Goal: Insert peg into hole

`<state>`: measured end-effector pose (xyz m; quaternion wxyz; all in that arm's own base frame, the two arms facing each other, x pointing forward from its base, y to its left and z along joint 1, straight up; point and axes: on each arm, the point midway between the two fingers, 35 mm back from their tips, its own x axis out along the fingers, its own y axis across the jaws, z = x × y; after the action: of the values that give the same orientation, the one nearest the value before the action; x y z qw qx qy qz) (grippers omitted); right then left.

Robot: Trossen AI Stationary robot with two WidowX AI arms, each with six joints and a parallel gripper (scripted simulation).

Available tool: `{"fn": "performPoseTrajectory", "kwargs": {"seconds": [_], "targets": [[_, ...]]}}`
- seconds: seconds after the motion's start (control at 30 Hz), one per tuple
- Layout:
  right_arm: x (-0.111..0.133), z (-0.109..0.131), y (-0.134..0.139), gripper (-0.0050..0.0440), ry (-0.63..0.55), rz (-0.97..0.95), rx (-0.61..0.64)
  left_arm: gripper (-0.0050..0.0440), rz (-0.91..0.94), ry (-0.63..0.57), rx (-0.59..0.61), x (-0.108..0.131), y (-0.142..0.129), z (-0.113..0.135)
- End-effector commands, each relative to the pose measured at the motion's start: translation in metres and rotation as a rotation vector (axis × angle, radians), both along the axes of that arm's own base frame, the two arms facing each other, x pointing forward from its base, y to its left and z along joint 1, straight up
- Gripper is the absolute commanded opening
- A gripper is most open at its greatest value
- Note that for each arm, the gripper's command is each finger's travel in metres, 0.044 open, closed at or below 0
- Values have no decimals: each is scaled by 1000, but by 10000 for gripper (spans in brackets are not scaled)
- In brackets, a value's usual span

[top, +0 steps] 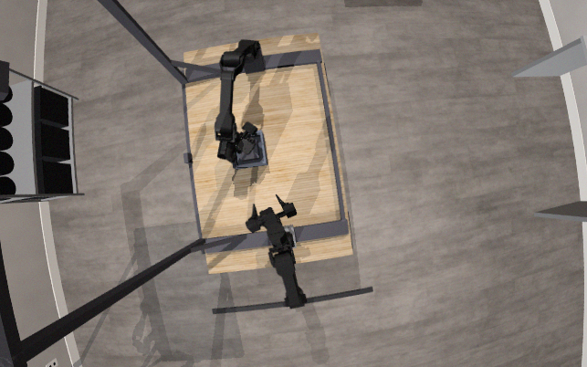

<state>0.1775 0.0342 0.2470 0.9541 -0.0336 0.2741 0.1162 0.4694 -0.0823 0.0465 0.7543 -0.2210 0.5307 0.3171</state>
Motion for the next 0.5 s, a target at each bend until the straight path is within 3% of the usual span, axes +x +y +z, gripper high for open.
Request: {"fn": "performPoseTrajectory", "kwargs": {"seconds": [0.0,0.27,0.47], "targets": [[0,4,0,440,-10,-3,2,28,5,-53,-8,5,0,21],[0,4,0,440,-10,-3,2,28,6,-40,-5,2,2,14],[0,4,0,440,-10,-3,2,28,4,-14,3,1,2,-6]]}}
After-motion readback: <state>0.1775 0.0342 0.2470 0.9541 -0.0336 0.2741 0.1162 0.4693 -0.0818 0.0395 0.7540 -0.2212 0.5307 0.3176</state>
